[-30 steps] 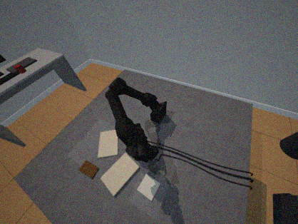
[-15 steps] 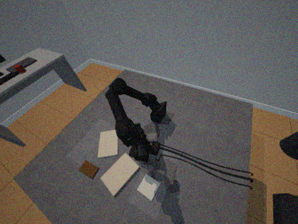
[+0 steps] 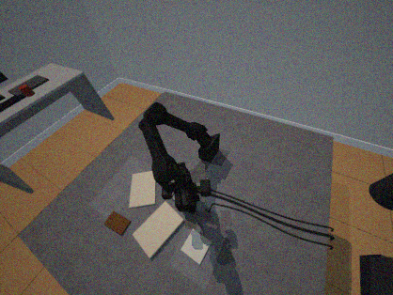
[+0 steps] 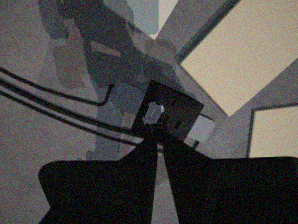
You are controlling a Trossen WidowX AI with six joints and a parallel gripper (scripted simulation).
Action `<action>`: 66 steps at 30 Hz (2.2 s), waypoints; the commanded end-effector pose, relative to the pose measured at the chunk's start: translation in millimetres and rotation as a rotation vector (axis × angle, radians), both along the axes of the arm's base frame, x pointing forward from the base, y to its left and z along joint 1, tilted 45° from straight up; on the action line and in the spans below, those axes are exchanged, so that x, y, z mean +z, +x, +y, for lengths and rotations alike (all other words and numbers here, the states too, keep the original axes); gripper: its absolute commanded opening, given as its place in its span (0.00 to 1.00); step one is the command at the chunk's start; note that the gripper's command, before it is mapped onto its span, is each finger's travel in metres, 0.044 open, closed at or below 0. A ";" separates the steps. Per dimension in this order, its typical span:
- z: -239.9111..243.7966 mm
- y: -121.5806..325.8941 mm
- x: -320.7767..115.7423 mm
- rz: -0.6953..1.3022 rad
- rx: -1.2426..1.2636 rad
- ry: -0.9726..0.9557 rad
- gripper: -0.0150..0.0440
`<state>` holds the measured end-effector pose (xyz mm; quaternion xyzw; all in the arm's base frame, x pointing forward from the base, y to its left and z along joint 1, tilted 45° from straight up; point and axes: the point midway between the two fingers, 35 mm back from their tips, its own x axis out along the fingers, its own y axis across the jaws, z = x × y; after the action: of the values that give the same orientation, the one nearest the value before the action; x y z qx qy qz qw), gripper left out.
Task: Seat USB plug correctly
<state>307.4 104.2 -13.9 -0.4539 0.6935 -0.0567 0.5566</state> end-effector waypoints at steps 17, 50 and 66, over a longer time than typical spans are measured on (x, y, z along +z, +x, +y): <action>-0.2 0.2 -0.2 0.365 0.380 -0.016 0.25; -0.2 0.2 -0.3 0.828 0.861 -0.037 0.25; -0.4 0.0 -1.3 0.818 0.856 -0.032 0.25</action>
<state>307.5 104.0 -14.6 -0.6880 0.6058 0.3414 0.2077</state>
